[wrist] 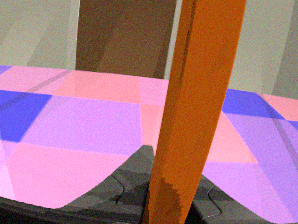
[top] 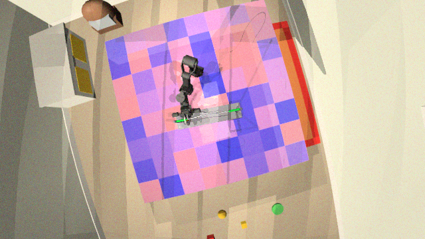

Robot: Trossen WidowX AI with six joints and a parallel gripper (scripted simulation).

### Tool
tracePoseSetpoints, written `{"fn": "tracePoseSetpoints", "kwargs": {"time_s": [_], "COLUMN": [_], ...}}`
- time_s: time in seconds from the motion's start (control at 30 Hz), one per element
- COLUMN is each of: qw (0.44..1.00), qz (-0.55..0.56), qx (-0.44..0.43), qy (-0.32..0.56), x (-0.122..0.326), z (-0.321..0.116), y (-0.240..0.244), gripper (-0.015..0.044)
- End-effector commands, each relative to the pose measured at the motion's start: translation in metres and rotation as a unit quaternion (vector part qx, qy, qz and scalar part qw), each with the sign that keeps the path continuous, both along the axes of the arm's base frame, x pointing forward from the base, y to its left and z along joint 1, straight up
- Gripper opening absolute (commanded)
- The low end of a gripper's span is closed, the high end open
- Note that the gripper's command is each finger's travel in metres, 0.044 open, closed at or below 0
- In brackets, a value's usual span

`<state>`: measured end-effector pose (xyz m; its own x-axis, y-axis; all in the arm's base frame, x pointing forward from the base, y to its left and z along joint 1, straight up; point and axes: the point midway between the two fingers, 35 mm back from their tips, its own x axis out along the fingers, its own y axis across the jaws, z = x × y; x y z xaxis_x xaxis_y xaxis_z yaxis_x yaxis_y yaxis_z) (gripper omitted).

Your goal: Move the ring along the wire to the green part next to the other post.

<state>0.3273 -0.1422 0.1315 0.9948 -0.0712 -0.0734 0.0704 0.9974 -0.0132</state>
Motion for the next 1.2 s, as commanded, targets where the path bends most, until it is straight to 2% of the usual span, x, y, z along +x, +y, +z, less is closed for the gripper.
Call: {"fn": "tracePoseSetpoints", "kwargs": {"time_s": [0.0,0.67,1.17], "qw": [1.0,1.0,0.997], "qz": [0.0,-0.001,0.0], "qx": [0.0,0.015,0.079], "qy": [-0.003,-0.004,-0.009], "x": [0.0,0.002,0.004], "z": [0.002,0.001,0.003], "y": [0.004,0.028,0.057], "gripper": [-0.015,-0.015,-0.015]}}
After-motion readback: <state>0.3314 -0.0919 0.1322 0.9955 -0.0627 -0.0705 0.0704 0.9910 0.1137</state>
